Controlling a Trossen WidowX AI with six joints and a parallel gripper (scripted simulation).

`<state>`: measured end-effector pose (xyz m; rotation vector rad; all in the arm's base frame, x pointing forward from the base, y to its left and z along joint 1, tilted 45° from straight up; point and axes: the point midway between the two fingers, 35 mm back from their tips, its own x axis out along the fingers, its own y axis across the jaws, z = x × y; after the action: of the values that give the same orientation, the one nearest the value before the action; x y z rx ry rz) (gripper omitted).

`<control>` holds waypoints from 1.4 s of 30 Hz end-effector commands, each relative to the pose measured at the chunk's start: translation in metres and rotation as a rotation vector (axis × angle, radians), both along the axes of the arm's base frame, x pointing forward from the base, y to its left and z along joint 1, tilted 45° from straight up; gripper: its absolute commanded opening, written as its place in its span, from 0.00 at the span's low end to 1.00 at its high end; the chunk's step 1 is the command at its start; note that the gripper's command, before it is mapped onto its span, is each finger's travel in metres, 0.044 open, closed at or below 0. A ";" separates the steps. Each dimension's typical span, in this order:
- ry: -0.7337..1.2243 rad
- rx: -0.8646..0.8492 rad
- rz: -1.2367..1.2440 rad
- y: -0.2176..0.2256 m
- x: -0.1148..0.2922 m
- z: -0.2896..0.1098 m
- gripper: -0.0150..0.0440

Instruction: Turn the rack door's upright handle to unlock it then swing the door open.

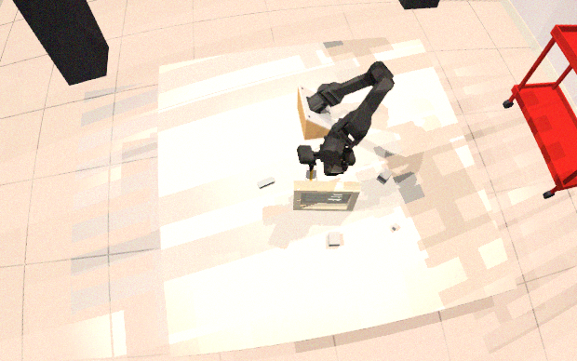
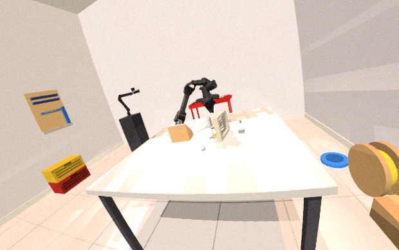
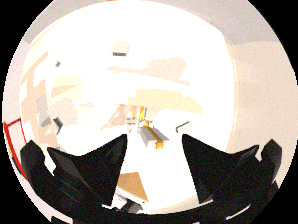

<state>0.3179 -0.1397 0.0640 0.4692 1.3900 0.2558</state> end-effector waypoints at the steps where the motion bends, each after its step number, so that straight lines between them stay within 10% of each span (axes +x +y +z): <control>1: 0.049 0.083 -0.008 -0.006 -0.007 -0.007 0.73; 42: 0.161 0.309 -0.042 0.013 -0.020 -0.051 0.73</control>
<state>0.2987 -0.1317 0.0171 0.7816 1.4999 0.4078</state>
